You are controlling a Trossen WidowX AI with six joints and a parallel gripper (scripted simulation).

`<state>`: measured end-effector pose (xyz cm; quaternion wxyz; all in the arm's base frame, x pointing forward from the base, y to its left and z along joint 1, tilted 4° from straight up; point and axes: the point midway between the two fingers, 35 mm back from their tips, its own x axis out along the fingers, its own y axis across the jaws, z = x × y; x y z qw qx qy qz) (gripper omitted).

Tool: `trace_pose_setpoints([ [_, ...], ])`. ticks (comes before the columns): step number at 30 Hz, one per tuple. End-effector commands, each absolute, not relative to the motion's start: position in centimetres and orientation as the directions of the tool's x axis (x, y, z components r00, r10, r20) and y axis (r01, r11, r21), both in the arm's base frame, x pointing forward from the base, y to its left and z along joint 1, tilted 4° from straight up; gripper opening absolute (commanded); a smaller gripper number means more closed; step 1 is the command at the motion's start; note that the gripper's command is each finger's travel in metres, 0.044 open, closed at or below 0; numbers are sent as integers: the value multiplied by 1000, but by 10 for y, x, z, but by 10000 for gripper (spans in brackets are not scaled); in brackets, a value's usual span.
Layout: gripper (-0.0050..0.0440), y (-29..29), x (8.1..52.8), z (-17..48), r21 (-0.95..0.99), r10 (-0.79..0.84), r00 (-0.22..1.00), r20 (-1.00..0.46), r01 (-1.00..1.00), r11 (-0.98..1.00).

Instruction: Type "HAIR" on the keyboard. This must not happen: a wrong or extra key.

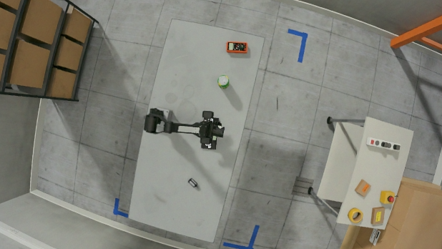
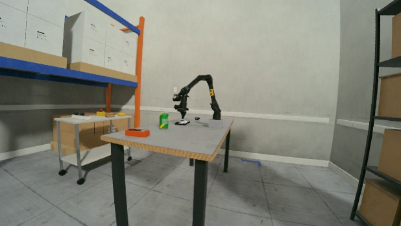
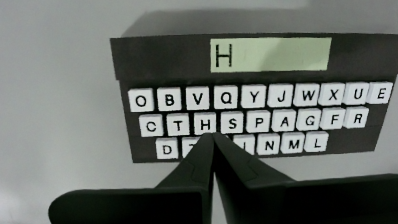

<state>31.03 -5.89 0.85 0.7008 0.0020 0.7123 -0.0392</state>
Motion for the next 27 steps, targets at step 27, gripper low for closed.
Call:
trace_pose_setpoints([
  [27,-50,-115,301,-13,-54,-52,-37,-998,58,997],
])
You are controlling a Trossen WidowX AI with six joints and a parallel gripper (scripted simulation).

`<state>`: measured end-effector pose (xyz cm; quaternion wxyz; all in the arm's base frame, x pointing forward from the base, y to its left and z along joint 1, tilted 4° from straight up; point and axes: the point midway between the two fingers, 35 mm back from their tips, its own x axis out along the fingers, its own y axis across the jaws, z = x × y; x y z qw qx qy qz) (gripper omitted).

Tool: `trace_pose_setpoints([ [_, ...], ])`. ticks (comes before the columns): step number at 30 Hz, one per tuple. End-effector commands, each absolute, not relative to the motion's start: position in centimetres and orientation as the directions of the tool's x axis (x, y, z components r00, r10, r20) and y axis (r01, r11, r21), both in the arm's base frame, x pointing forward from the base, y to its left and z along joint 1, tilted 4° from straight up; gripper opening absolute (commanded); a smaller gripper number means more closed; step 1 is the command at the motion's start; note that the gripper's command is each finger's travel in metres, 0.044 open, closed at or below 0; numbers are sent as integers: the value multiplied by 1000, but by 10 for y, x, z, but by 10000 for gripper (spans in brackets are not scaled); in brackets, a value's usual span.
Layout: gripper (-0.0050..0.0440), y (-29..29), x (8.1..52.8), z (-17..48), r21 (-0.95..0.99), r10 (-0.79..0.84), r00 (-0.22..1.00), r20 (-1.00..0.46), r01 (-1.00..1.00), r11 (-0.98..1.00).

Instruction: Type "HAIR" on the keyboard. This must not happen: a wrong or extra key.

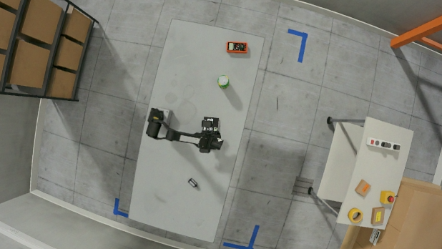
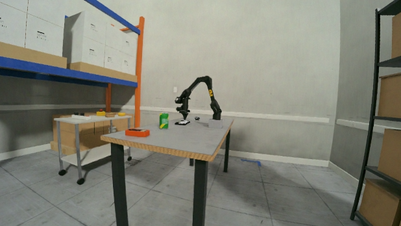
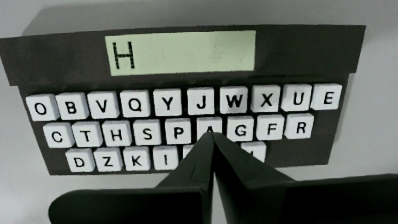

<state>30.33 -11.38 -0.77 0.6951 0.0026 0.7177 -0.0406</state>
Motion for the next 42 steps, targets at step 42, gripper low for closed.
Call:
trace_pose_setpoints([
  [42,-50,-115,301,-25,-54,-52,-37,-998,58,997],
])
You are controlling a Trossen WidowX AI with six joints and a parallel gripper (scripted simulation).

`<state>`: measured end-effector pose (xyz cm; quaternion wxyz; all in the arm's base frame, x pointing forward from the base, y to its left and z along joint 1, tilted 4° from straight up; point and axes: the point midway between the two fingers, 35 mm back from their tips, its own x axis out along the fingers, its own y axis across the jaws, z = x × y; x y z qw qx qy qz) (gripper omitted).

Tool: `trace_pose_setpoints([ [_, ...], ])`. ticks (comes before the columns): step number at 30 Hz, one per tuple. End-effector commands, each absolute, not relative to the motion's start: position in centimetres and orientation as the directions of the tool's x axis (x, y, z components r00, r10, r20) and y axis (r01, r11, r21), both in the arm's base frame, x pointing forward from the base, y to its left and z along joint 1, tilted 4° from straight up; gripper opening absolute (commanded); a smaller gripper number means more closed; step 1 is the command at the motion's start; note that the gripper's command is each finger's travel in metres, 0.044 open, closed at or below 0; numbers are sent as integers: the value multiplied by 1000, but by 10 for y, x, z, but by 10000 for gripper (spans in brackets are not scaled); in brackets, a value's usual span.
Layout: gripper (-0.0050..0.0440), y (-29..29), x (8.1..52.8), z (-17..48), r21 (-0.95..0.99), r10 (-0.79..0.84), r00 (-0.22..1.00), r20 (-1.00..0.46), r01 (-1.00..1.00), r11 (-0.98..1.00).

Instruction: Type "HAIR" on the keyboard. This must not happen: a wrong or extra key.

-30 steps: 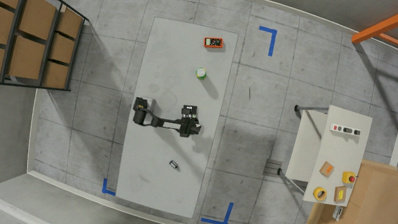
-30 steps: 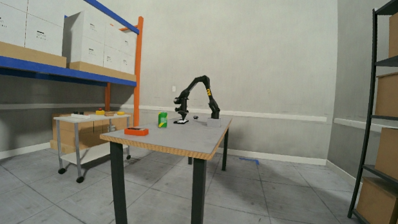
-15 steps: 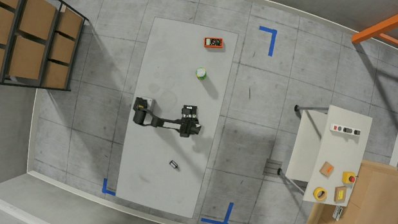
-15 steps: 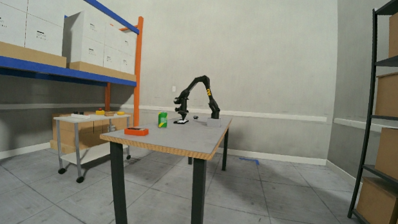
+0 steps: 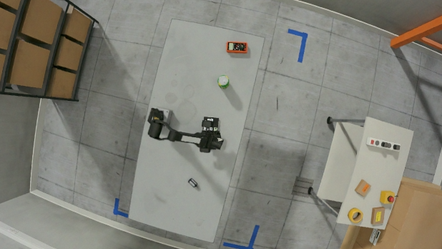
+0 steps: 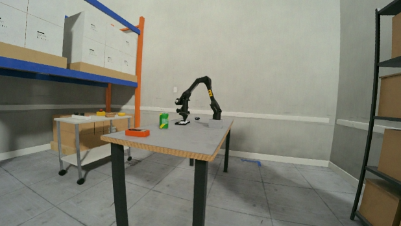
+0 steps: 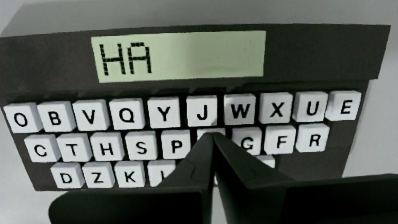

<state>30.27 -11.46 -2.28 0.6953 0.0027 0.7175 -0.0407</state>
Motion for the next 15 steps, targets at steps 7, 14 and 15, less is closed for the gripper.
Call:
trace_pose_setpoints([
  [7,-50,-115,300,-25,-53,-51,-39,-998,58,997],
  [14,-50,-116,306,-19,-60,-59,-17,-998,61,996],
  [15,-50,-117,308,-12,-63,-62,-6,-998,60,996],
])
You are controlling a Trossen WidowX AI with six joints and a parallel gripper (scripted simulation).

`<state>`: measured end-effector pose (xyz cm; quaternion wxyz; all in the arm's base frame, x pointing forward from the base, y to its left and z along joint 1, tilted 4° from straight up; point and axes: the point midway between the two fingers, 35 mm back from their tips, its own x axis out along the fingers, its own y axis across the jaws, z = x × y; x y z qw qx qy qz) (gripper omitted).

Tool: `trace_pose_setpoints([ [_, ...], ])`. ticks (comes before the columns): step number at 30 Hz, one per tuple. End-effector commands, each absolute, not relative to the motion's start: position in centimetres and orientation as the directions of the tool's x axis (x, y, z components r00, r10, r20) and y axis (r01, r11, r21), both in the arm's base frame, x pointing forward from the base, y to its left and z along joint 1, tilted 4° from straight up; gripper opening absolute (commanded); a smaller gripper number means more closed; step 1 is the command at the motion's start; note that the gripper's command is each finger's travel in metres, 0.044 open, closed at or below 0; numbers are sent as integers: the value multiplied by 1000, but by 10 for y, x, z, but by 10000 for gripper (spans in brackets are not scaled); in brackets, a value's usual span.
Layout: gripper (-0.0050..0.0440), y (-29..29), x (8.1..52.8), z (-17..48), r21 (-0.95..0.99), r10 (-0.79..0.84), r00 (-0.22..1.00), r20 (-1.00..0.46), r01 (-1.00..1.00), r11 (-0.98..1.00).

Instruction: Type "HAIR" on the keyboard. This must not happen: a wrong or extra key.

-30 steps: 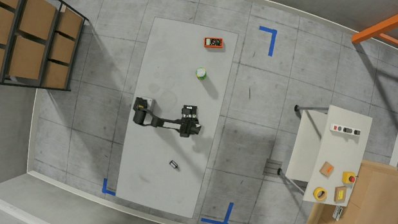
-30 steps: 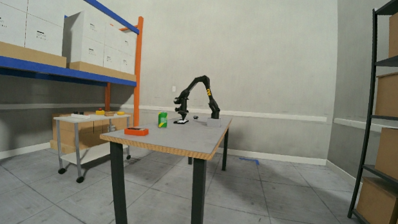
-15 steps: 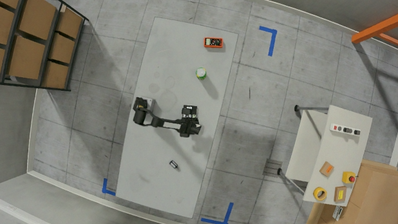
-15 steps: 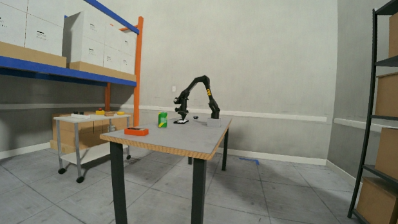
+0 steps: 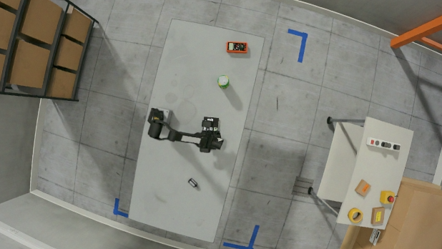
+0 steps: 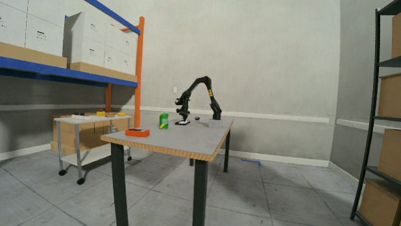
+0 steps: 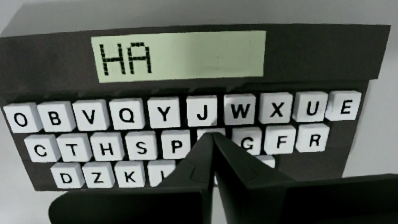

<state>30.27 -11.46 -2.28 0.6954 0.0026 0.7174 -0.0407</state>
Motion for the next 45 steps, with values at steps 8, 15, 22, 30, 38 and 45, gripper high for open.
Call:
trace_pose_setpoints([
  [8,-50,-114,311,23,-65,-66,5,-998,63,996],
  [15,-50,-88,291,16,-57,-57,-10,-998,62,996],
  [22,-50,-83,288,15,-58,-57,-13,-998,62,996],
  [30,-50,-84,285,-6,-53,-51,-37,-998,60,997],
  [38,-50,-85,284,-15,-53,-51,-37,-998,62,997],
  [45,-50,-86,284,-23,-53,-51,-37,-998,61,997],
])
